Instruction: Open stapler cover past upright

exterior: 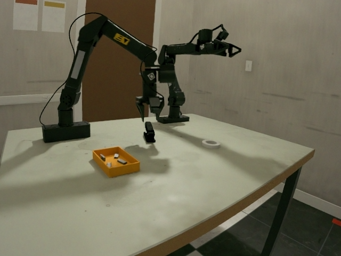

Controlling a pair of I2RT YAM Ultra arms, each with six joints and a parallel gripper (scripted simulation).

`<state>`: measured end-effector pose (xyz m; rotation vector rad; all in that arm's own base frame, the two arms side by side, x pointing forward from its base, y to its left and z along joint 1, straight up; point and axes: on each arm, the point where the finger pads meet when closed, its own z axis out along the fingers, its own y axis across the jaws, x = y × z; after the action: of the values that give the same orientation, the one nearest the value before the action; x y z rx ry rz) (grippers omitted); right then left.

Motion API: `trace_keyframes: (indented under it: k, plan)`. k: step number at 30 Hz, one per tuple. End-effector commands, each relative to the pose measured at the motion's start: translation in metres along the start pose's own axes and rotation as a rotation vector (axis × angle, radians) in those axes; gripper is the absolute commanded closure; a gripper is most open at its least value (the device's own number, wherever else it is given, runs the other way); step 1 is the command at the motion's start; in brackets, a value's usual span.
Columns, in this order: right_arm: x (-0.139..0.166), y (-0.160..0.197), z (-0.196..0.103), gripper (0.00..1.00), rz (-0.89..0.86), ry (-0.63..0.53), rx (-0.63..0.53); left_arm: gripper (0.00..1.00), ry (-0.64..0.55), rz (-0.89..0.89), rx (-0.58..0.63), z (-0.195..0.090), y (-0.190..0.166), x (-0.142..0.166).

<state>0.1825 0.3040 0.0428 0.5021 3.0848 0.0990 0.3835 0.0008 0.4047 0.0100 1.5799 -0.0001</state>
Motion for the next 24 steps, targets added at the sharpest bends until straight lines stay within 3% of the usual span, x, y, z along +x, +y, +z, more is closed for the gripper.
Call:
trace_keyframes:
  k: [1, 12, 24]
  plan:
    - [-0.008, -0.002, 0.002, 0.38, 0.159, -0.009, 0.070, 0.00, -0.020, -0.006, -0.006, -0.003, 0.000, -0.007]
    - [-0.009, 0.005, 0.004, 0.38, 0.147, -0.011, 0.057, 0.00, -0.020, -0.006, -0.006, -0.003, 0.000, -0.007]
    - [-0.010, -0.003, 0.025, 0.38, 0.149, -0.009, 0.066, 0.00, -0.020, -0.006, -0.006, -0.003, 0.000, -0.007]
